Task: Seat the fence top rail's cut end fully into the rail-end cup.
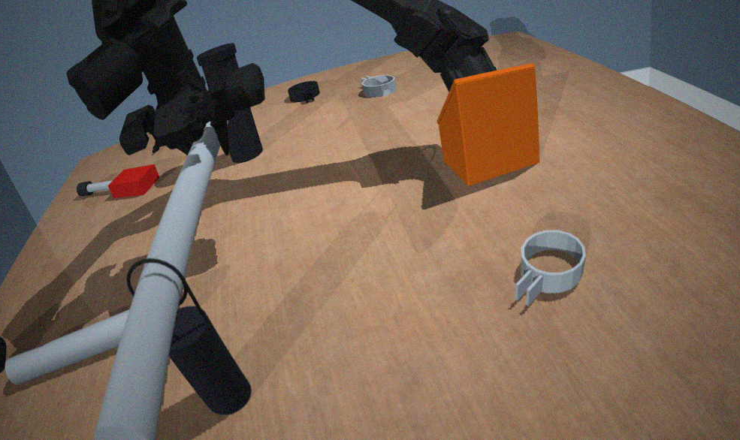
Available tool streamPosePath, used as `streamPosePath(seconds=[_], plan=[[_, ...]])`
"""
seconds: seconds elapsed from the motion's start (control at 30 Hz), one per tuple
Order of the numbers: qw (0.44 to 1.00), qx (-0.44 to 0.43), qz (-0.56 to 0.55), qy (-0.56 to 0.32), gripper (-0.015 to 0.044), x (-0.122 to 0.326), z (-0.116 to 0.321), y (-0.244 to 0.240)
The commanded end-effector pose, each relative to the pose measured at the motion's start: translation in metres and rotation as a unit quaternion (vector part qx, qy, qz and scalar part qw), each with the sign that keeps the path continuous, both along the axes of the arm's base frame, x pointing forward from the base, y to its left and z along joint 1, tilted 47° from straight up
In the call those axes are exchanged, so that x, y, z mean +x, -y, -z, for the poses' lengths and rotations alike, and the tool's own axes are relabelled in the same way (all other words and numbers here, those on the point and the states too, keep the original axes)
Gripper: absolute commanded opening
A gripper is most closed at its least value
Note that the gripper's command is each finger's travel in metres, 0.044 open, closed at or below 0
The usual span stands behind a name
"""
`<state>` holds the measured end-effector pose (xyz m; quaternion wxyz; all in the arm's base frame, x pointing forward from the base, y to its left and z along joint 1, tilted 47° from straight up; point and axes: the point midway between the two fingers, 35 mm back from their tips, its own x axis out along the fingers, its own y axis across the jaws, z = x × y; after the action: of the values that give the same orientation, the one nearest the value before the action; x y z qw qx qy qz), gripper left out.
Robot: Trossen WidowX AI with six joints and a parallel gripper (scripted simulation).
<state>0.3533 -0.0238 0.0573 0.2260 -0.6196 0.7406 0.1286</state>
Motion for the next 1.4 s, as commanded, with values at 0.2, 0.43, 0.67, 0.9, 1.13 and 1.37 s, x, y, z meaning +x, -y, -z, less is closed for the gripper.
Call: streamPosePath(seconds=[0.2,0.43,0.67,0.9,1.13,1.37], plan=[[1.000,0.000,0.000,0.000,0.0000,0.000,0.000,0.000],[1.000,0.000,0.000,0.000,0.0000,0.000,-0.003,0.002],[1.000,0.000,0.000,0.000,0.0000,-0.001,-0.006,0.003],[1.000,0.000,0.000,0.000,0.0000,-0.001,-0.010,0.005],[1.000,0.000,0.000,0.000,0.0000,-0.002,-0.014,0.004],[1.000,0.006,0.003,-0.001,0.0000,-0.001,0.000,0.001]])
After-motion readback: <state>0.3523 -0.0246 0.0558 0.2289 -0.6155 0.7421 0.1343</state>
